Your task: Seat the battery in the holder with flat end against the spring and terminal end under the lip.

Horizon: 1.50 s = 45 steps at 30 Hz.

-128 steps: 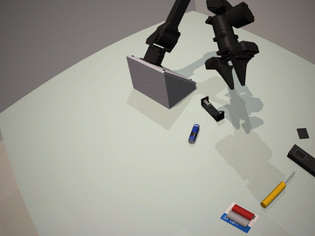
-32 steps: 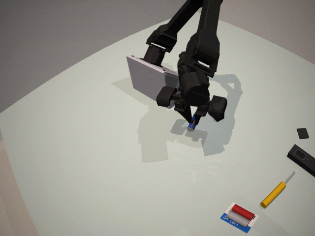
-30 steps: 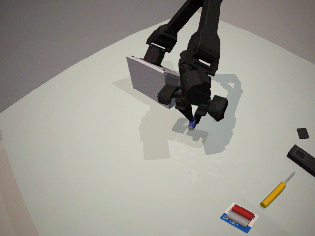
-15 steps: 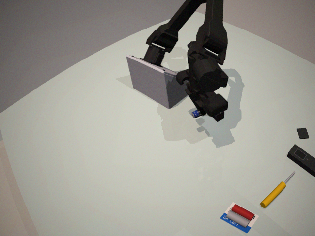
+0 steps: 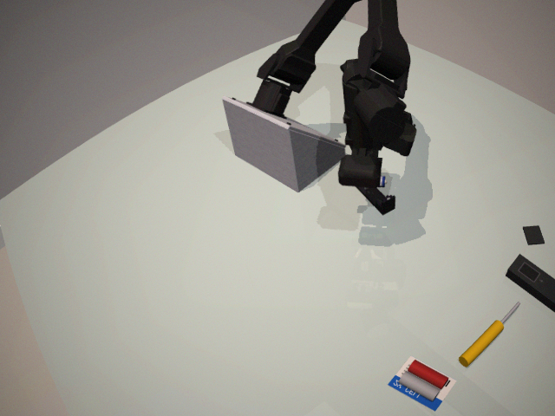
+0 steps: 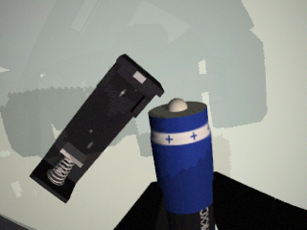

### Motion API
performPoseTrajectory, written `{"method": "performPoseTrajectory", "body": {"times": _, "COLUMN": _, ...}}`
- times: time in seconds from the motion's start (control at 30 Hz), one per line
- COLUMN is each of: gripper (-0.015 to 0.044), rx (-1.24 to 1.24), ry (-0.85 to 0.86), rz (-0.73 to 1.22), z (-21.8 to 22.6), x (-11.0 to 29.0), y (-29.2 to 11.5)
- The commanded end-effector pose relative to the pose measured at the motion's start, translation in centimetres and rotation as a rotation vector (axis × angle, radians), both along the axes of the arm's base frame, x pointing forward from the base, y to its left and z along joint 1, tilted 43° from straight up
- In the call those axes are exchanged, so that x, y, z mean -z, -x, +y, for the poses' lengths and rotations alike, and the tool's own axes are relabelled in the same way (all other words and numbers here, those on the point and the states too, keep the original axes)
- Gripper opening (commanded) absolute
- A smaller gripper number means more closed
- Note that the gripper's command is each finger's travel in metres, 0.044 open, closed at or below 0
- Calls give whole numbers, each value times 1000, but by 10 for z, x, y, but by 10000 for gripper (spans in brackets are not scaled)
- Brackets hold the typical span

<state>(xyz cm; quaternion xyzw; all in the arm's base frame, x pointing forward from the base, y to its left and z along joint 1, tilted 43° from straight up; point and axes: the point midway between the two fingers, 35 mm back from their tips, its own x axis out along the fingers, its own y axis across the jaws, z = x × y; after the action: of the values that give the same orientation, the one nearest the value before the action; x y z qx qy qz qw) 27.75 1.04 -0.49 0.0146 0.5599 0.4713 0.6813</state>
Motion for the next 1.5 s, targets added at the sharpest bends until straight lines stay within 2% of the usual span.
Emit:
{"method": "performPoseTrajectory", "body": {"times": 0.0, "gripper": 59, "rx": 138, "ry": 9, "rz": 131, "z": 7, "x": -7, "y": 6}}
{"method": "performPoseTrajectory", "body": {"times": 0.53, "gripper": 59, "rx": 640, "ry": 67, "rz": 574, "z": 27, "x": -33, "y": 20}}
{"method": "performPoseTrajectory", "body": {"times": 0.87, "gripper": 59, "rx": 647, "ry": 71, "rz": 566, "z": 28, "x": -31, "y": 20}}
{"method": "performPoseTrajectory", "body": {"times": 1.47, "gripper": 59, "rx": 792, "ry": 40, "rz": 405, "z": 50, "x": -5, "y": 17}}
